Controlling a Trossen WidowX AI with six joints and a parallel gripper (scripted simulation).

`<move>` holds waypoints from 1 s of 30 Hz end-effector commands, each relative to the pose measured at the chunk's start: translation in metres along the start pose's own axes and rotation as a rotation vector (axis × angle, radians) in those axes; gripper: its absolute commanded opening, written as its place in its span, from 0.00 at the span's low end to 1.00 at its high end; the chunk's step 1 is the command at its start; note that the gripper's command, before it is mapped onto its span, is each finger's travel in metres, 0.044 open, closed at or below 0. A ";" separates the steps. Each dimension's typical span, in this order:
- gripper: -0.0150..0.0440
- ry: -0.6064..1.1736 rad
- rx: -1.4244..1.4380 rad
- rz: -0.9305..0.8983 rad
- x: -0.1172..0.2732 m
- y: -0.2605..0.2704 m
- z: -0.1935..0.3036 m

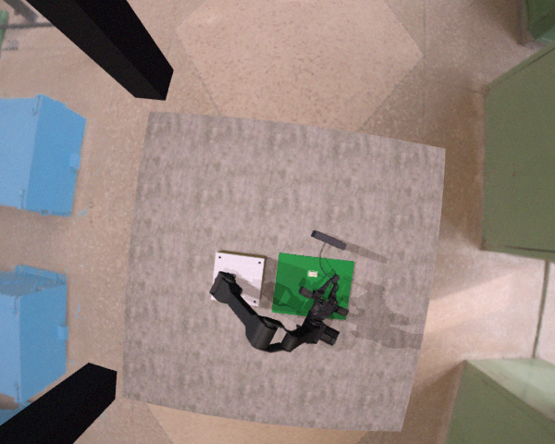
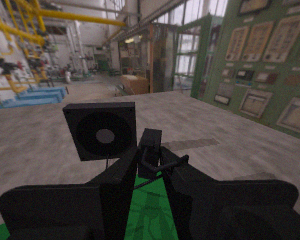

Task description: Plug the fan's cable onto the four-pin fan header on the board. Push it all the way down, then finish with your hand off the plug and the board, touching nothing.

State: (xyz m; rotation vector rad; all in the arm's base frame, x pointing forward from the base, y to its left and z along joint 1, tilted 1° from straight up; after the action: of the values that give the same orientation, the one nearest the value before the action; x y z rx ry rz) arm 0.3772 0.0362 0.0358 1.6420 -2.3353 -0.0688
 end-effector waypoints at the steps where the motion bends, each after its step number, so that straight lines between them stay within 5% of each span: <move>1: 0.25 -0.002 0.005 0.000 0.001 -0.001 0.003; 30: 0.25 -0.001 0.005 0.000 -0.001 -0.007 0.029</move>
State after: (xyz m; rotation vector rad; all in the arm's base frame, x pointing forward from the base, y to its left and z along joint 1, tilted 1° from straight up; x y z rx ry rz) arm 0.3753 0.0317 0.0080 1.6385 -2.3305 -0.0729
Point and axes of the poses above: the point midway between the two fingers, 35 mm back from their tips, its own x axis back along the fingers, its own y axis across the jaws, z = x × y, the point moved 1 cm from there along x, back along the fingers, and after that the axes turned 13 degrees about -x, right-handed, at the moved point
